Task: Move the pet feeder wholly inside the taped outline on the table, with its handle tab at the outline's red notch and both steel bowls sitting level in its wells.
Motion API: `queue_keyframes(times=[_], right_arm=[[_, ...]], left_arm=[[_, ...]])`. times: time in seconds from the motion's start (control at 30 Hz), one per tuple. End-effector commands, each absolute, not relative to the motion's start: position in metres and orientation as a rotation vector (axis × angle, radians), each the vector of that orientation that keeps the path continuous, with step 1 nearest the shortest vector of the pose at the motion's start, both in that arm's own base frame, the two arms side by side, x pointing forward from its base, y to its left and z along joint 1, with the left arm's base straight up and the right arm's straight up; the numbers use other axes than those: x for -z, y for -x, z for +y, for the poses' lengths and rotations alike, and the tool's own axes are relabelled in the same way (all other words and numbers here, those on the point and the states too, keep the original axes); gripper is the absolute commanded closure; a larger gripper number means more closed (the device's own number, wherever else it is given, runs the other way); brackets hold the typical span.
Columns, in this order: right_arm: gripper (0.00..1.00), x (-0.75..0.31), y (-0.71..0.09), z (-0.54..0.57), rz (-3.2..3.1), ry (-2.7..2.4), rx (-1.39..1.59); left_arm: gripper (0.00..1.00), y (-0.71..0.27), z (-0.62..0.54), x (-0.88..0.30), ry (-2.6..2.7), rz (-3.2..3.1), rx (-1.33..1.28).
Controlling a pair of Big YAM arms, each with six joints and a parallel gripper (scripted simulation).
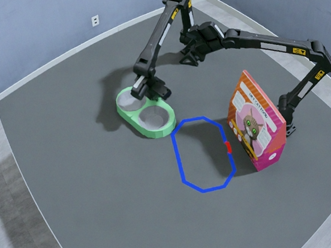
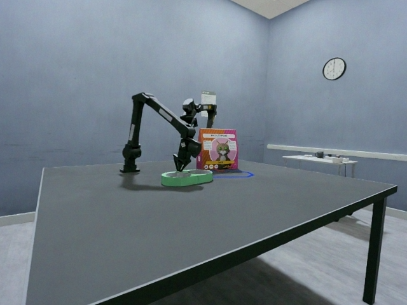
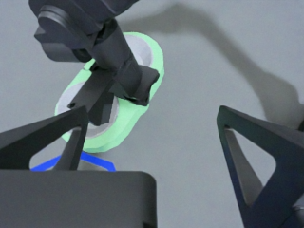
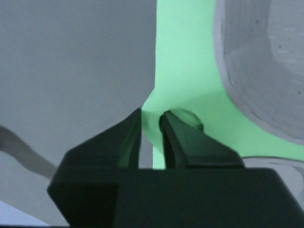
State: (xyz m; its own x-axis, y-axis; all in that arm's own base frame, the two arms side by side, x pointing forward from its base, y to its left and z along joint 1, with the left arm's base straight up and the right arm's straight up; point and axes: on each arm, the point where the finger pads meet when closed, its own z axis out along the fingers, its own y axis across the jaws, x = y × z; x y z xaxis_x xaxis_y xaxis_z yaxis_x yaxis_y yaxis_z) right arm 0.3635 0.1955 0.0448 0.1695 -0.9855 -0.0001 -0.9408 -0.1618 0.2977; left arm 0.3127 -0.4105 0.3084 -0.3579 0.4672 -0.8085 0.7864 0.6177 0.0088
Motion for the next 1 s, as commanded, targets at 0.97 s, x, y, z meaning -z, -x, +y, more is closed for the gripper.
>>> queue_keyframes(times=[0.97], right_arm=[[0.90, -0.048, -0.370, 0.269, -2.026, -2.132, 0.284]], left_arm=[[0.00, -0.320, -0.422, -0.347, -0.936, 1.953, 0.531]])
